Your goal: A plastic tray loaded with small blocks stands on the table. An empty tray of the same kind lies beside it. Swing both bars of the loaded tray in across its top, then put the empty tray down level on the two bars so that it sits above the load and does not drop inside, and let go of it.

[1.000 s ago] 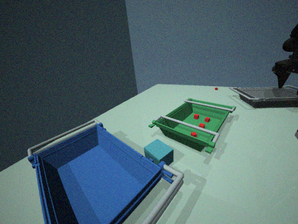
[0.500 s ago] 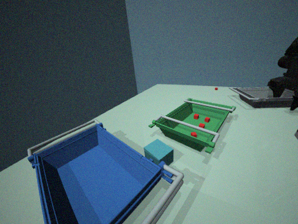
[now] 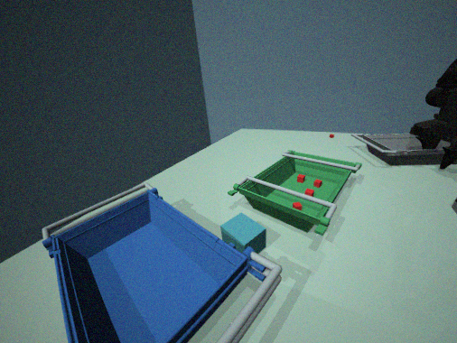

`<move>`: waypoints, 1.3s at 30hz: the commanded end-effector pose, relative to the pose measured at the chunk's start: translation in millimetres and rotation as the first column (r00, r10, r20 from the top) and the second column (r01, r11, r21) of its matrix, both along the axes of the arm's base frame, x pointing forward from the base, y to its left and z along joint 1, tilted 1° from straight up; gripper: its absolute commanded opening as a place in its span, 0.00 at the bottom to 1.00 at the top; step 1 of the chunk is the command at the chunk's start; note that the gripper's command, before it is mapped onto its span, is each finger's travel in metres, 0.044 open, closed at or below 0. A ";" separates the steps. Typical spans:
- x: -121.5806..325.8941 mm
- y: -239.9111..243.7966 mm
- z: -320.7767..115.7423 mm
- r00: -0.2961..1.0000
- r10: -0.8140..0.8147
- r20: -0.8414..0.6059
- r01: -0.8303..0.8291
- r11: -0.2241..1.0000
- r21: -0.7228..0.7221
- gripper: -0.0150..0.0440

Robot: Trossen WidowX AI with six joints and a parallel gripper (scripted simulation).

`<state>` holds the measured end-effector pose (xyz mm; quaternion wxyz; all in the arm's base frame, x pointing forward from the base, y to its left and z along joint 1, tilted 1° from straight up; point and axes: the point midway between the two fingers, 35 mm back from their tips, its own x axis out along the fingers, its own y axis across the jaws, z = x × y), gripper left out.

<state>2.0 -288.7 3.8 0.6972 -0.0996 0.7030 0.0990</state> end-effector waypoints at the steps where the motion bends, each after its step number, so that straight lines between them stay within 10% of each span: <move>1: -0.5 -0.2 -0.3 1.000 0.005 -0.003 -0.005 1.000 -0.002 0.67; 39: -0.2 -3.0 25.0 1.000 0.005 -0.003 -0.005 1.000 -0.002 0.25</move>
